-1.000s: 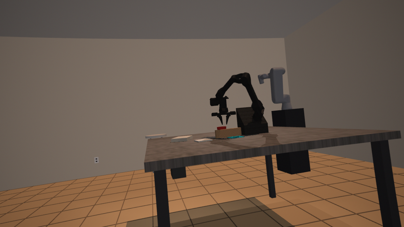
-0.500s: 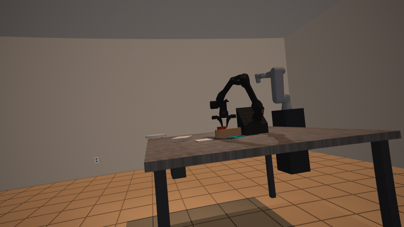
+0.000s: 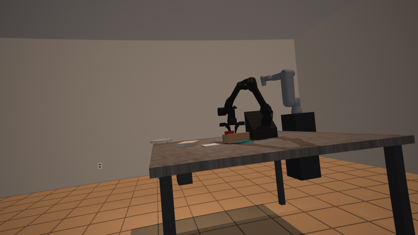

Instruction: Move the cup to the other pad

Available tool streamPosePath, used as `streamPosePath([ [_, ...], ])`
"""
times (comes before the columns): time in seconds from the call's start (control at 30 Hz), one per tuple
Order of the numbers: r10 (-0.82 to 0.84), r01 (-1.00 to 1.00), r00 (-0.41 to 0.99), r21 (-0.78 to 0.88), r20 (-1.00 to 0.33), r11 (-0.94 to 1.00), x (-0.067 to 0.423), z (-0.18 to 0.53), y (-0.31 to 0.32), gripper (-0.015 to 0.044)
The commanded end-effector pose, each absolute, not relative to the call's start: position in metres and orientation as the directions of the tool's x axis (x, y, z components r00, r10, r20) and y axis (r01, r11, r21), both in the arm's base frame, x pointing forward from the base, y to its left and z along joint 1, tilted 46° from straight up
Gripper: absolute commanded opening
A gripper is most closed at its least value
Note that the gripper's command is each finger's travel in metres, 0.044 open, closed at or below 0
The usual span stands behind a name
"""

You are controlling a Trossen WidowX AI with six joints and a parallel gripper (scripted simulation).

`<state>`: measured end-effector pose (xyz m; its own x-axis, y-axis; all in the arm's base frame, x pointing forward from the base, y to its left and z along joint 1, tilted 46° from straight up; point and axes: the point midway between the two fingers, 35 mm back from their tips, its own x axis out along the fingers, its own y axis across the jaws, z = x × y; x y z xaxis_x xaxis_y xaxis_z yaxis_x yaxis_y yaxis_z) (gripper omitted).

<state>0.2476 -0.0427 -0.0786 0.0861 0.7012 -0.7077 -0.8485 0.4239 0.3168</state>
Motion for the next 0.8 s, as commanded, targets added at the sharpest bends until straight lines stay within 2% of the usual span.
streamPosePath([
  [0.0, 0.713, -0.841, 0.077, 0.339, -0.697, 0.422, 0.2434, -0.0829, -0.0364, 0.0148],
  [0.47, 0.713, -0.841, 0.077, 0.339, -0.697, 0.422, 0.2434, -0.0829, -0.0364, 0.0148],
  [0.6, 0.706, -0.846, 0.078, 0.328, -0.704, 0.420, 0.2449, -0.0820, -0.0384, 0.0043],
  [0.77, 0.706, -0.846, 0.078, 0.328, -0.704, 0.420, 0.2449, -0.0820, -0.0384, 0.0009],
])
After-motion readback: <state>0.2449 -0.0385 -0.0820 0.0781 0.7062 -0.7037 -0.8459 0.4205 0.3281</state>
